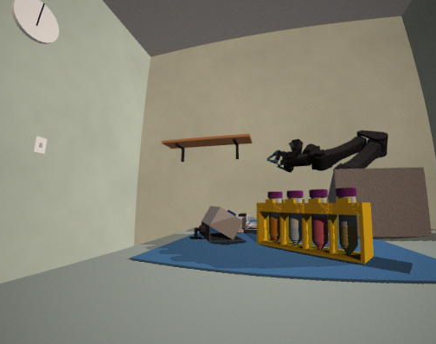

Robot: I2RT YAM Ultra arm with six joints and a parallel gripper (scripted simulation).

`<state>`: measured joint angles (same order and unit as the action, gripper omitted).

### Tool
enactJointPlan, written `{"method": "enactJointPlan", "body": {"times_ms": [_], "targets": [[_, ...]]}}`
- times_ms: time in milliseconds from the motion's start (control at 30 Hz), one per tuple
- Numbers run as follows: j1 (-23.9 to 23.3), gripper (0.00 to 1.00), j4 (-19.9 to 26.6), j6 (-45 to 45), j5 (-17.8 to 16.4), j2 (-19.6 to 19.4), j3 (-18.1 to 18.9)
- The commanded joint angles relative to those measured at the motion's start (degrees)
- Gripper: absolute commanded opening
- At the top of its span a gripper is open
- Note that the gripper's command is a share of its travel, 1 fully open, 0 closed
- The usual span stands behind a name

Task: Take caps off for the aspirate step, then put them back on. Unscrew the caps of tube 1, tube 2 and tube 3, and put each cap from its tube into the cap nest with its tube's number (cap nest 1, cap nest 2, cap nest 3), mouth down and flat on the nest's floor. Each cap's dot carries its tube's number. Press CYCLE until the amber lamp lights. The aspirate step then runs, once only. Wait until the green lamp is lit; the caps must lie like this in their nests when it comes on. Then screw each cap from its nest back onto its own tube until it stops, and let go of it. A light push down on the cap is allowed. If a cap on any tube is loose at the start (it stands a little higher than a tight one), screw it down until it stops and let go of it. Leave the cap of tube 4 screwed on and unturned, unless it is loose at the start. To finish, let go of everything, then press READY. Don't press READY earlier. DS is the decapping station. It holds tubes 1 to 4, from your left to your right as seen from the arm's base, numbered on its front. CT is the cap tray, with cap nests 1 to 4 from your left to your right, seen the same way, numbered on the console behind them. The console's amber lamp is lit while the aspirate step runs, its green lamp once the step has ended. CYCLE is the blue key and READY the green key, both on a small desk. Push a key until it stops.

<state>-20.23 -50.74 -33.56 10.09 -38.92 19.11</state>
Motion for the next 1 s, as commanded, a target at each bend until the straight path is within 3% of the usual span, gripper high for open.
{"method": "enactJointPlan", "body": {"times_ms": [0,533,567,967], "targets": [[0.04,1.0,-0.17,0.0,-0.07,0.04,0.21],[0.04,1.0,-0.17,0.0,-0.07,0.04,0.21],[0.04,0.49,-0.17,0.0,0.07,0.04,0.21],[0.06,0.49,-0.18,-0.01,0.08,0.04,0.21]]}}
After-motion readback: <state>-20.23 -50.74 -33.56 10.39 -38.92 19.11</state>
